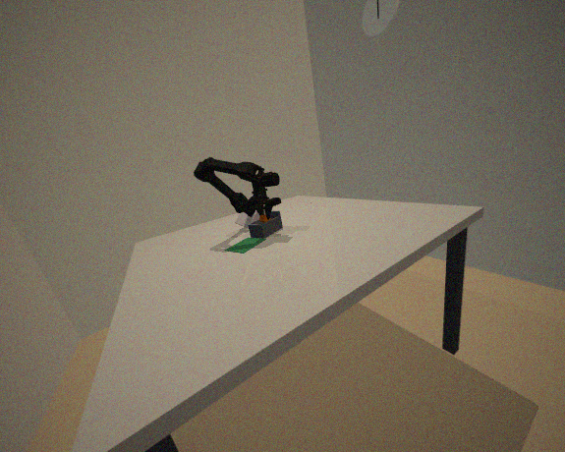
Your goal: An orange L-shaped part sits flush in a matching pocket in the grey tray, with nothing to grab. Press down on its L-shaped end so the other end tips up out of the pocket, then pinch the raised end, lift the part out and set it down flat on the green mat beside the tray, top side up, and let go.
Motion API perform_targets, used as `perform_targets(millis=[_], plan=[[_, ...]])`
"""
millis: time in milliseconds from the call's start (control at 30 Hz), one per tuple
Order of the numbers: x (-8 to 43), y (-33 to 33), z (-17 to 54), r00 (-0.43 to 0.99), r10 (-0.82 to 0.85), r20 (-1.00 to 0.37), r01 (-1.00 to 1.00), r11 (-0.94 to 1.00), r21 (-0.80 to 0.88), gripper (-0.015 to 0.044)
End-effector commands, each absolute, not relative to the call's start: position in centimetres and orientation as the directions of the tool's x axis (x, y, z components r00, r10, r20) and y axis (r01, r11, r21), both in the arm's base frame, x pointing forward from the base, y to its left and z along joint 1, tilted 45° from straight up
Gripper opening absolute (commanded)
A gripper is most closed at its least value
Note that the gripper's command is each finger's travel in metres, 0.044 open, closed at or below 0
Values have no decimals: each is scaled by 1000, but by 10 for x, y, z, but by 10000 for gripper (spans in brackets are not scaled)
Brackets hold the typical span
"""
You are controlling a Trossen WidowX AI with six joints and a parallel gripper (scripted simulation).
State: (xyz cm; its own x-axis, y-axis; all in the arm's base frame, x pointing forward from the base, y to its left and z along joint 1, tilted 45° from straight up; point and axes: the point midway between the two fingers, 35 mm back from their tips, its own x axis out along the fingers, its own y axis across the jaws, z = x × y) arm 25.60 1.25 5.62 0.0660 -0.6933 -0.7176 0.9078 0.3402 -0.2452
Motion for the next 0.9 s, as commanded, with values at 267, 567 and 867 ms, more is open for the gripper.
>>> perform_targets(millis=[267, 567, 867], plan=[[256, 13, 56, 66, -693, -718, 909, 339, -244, 0], [255, 18, 62, 66, -694, -717, 908, 339, -245, 0], [254, 28, 72, 65, -694, -717, 908, 340, -246, 0]])
